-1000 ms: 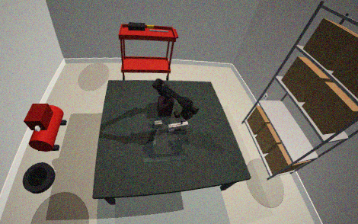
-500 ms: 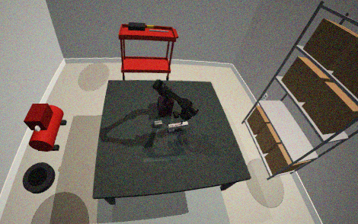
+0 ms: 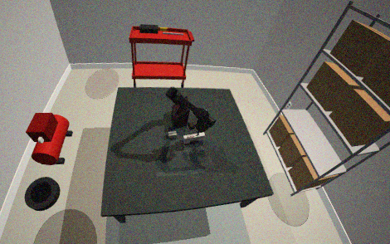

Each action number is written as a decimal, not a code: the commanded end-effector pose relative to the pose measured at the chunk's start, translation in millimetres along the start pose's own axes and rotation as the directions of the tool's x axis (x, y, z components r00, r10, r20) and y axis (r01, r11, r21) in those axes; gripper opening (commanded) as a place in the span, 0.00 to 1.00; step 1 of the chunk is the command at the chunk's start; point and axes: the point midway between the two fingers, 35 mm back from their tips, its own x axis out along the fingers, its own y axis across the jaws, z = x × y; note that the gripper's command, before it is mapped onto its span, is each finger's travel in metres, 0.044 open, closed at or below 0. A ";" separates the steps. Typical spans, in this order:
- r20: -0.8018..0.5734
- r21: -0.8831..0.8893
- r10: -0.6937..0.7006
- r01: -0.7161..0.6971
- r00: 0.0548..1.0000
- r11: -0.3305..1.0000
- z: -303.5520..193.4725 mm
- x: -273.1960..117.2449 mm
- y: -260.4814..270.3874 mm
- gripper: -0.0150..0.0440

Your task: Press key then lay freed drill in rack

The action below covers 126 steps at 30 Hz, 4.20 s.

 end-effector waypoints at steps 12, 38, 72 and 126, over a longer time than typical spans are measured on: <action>-0.005 -0.003 -0.007 0.007 1.000 1.000 1.1 8.3 0.3 0.25; -0.005 -0.003 -0.008 0.008 1.000 1.000 -4.0 16.6 -0.3 0.25; -0.005 -0.003 -0.008 0.008 1.000 1.000 -4.8 30.5 -1.9 0.25; -0.017 -0.954 0.038 -0.028 0.999 0.299 4.2 56.8 -122.2 1.00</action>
